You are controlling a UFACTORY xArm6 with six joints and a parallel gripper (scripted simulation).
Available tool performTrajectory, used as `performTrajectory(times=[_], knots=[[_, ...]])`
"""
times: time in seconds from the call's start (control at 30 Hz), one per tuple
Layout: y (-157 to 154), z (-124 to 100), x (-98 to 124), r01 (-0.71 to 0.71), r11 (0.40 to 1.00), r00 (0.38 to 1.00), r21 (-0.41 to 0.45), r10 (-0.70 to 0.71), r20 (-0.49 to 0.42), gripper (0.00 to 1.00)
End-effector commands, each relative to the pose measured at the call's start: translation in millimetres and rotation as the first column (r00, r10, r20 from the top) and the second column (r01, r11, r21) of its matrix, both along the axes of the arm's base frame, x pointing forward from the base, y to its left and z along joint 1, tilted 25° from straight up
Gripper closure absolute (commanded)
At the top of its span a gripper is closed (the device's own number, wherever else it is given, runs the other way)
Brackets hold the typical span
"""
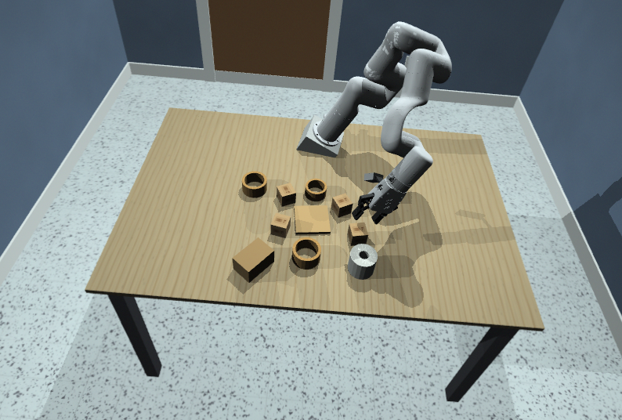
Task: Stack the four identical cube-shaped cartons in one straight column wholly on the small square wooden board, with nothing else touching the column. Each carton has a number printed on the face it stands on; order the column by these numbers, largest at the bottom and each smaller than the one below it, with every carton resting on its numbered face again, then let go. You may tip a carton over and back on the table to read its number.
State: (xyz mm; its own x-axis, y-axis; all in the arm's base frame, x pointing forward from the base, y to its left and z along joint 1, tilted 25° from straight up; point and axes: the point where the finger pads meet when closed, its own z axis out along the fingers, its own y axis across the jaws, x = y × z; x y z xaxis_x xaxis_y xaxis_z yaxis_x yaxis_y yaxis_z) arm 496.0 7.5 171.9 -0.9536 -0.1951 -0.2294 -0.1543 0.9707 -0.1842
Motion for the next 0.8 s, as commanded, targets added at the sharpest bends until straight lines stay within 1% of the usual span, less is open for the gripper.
performTrajectory(times=[0.0, 0.17, 0.23, 0.27, 0.37, 0.77], knots=[[4.6, -31.4, -9.2, 0.031, 0.963, 0.998, 0.266, -0.014, -0.065, 0.00], [5.2, -35.7, -10.4, 0.073, 0.911, 0.994, 0.405, -0.033, -0.105, 0.00], [5.2, -35.7, -10.4, 0.073, 0.911, 0.994, 0.405, -0.033, -0.105, 0.00], [5.2, -35.8, -10.4, 0.086, 0.874, 0.992, 0.479, -0.028, -0.126, 0.00], [5.2, -35.8, -10.4, 0.089, 0.839, 0.990, 0.536, -0.014, -0.143, 0.00], [5.2, -35.8, -10.4, 0.089, 0.839, 0.990, 0.536, -0.014, -0.143, 0.00]])
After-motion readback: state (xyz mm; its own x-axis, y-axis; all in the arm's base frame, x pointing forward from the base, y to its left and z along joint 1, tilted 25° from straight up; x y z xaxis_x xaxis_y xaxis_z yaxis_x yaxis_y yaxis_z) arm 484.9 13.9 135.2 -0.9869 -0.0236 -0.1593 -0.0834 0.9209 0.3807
